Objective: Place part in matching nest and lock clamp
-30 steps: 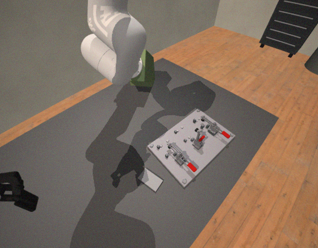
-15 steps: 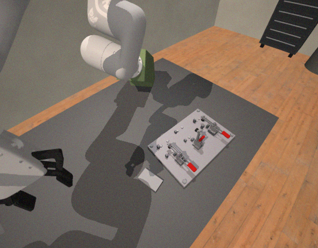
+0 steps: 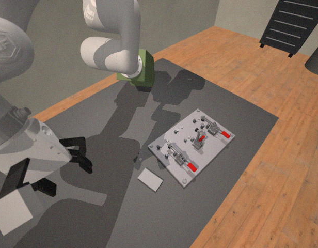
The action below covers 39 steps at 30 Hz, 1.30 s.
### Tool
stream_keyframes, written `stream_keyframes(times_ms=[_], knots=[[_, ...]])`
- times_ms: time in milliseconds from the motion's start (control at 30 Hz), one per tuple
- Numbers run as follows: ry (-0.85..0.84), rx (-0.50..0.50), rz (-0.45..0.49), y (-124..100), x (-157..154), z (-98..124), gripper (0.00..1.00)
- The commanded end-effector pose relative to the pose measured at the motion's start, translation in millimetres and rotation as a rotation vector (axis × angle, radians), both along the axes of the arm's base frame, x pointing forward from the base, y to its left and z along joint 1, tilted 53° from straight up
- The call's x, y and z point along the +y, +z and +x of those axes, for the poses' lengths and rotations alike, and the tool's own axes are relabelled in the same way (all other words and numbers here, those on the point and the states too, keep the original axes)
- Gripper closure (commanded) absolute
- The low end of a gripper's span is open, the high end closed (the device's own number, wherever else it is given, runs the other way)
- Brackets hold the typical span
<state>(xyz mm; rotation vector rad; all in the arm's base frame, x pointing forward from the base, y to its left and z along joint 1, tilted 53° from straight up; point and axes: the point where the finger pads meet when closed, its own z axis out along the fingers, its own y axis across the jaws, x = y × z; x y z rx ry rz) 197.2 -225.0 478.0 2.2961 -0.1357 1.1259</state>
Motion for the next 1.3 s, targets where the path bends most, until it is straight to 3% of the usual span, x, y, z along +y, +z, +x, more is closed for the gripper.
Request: stream_keyframes(times_ms=[0,1267], knots=[[-0.030,0.016,-0.007,-6.8,8.0,2.5,0.00],[-0.046,0.087,-0.019,-72.6,68.6,32.8,0.00]])
